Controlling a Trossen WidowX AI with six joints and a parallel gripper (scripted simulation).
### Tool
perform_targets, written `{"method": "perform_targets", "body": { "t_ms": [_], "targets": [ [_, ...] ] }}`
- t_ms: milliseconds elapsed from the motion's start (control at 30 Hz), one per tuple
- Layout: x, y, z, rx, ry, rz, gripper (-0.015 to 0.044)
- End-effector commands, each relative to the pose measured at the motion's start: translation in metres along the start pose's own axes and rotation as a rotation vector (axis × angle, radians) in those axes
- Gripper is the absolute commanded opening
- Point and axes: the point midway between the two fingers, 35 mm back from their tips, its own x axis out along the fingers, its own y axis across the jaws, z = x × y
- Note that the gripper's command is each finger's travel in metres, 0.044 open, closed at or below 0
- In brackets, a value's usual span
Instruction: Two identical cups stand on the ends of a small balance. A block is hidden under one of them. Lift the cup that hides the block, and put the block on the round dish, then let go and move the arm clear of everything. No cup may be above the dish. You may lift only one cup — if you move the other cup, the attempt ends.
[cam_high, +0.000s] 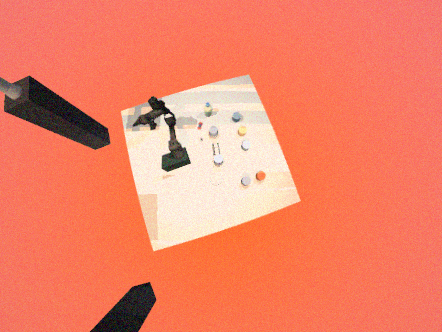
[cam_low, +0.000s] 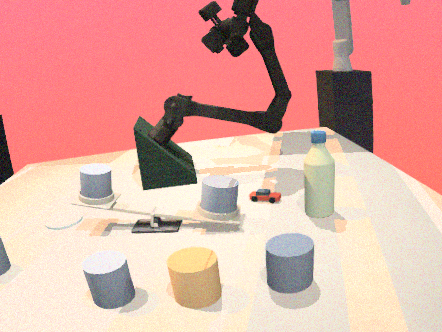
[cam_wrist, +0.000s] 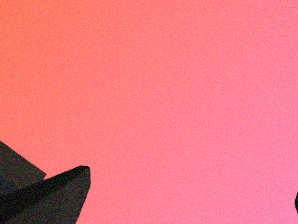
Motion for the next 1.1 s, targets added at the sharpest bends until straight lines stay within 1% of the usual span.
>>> {"method": "perform_targets", "body": {
  "t_ms": [0, 300, 567, 833, 1067],
  "targets": [
    [0.001, -0.021, 0.018, 0.024, -0.072, -0.078, 0.044],
    [-0.004, -0.063, 0.059, 0.082, -0.262, -0.23, 0.044],
    [-0.017, -0.093, 0.099, 0.129, -0.459, -0.324, 0.044],
    [-0.037, -0.115, 0.14, 0.169, -0.675, -0.374, 0.044],
    [-0.059, -0.127, 0.174, 0.195, -0.872, -0.379, 0.044]
  ]
}}
